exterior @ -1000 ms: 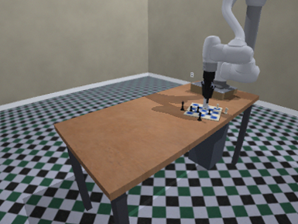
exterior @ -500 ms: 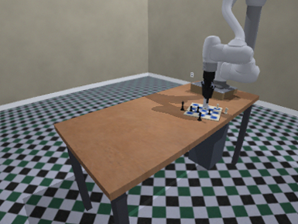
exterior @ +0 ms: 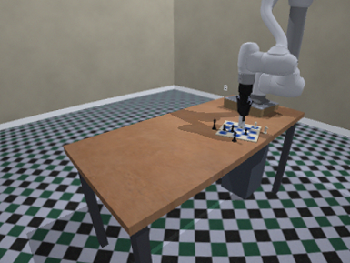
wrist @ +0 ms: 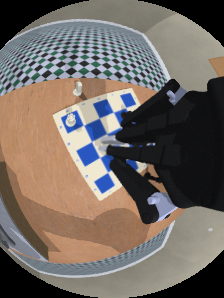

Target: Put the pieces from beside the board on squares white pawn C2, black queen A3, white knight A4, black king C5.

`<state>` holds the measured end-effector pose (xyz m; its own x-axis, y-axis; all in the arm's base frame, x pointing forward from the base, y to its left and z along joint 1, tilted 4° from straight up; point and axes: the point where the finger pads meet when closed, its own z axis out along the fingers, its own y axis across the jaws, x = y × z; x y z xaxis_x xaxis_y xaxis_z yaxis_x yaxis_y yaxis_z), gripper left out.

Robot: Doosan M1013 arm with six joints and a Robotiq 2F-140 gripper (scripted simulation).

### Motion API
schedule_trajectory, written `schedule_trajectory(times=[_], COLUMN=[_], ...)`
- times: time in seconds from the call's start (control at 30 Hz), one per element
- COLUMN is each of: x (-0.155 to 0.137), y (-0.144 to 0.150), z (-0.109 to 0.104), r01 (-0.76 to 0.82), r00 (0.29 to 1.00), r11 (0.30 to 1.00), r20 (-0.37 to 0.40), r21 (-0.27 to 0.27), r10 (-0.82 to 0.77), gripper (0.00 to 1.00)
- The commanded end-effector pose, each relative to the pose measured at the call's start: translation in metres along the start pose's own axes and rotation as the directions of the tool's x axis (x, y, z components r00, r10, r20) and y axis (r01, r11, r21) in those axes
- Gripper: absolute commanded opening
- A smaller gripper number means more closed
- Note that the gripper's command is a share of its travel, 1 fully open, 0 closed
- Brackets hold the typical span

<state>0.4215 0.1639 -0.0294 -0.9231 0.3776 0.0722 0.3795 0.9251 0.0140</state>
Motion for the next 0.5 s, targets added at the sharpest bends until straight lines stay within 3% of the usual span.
schedule_trajectory(times=[0.0,0.47], x=[0.0,0.0], y=[0.0,0.0], z=[0.0004,0.0031], r01=[0.0,0.0], r00=[1.0,1.0], r11=[1.0,1.0], r20=[0.0,0.0], r21=[0.0,0.0], r10=[0.0,0.0], gripper=[0.0,0.0])
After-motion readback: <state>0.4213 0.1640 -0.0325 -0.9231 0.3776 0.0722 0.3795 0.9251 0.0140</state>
